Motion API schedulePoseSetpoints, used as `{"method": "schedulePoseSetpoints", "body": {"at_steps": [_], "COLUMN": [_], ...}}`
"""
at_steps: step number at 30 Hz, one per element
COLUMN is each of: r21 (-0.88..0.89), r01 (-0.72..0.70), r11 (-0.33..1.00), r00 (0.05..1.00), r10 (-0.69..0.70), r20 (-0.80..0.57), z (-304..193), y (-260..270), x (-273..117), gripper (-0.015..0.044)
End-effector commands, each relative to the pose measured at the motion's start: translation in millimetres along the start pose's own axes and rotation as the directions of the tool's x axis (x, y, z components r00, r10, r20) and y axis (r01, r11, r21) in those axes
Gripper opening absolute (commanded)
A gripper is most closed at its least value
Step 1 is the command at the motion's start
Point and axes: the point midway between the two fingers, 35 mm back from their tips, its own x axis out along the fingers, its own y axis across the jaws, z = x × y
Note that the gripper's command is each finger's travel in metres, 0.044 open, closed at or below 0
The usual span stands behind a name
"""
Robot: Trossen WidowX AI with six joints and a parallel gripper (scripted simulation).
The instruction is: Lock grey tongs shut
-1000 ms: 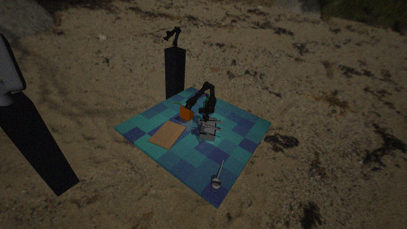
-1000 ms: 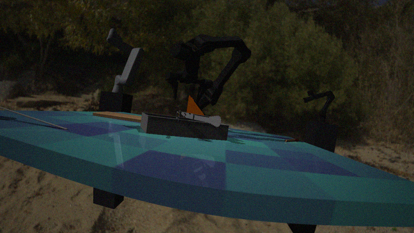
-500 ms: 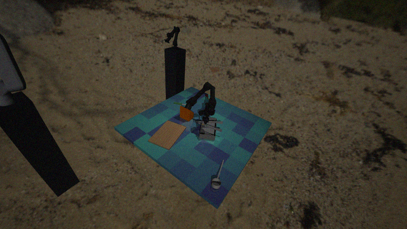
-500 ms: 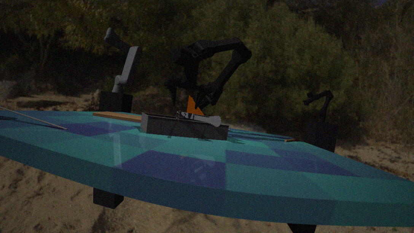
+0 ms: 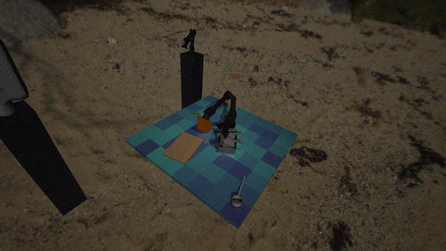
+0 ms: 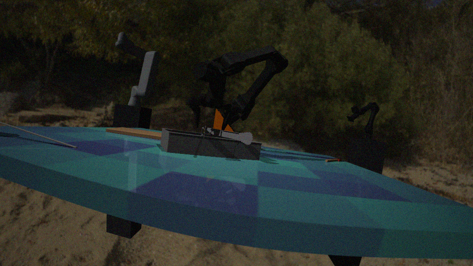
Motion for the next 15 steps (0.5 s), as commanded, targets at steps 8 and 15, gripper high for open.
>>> {"method": "schedulePoseSetpoints", "body": {"at_steps": [8,15], "r21": [0.007,0.007], "r01": [0.008,0.010], "r11": [1.000,1.000], "r00": [1.000,1.000], "r10": [-0.008,-0.010], "r20": [-0.001,-0.001], "z": [1,2], "y": [-2,-3], "x": [19,31], "gripper": [0.0440,0.0440]}}
